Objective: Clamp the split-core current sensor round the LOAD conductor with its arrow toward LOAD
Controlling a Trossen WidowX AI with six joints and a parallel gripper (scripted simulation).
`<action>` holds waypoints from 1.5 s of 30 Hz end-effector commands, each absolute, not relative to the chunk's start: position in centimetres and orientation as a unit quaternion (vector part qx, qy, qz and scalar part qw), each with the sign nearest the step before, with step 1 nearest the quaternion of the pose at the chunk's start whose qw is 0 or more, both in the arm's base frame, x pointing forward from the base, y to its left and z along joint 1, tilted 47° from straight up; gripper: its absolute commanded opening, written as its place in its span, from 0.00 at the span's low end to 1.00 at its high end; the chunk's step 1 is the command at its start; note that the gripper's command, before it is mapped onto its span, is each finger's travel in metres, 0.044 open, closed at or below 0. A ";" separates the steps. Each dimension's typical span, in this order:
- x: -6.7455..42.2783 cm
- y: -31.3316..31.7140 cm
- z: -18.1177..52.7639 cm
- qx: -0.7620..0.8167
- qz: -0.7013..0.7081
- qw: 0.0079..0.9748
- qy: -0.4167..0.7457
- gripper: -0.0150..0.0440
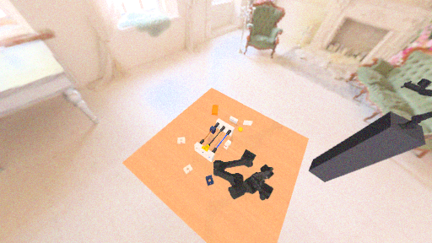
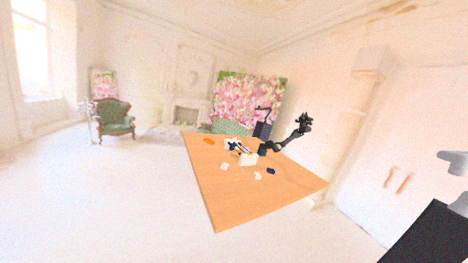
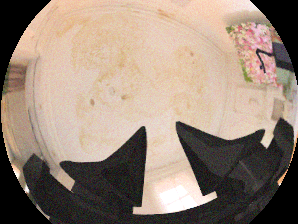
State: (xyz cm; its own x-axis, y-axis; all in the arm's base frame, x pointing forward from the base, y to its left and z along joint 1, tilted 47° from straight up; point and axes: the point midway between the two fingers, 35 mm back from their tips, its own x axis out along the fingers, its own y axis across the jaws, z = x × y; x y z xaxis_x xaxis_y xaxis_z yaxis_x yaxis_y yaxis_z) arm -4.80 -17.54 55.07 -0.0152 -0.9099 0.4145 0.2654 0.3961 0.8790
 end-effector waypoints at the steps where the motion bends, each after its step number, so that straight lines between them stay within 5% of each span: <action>1: -4.7 -17.6 55.0 0.298 -0.462 0.637 -0.541 0.58; 11: 0.2 -21.9 51.8 0.313 -0.419 0.726 -0.447 1.00; 29: 17.0 -21.5 44.4 0.260 -0.287 0.890 -0.242 1.00; 45: 29.6 -8.1 36.2 0.092 -0.100 0.988 -0.072 1.00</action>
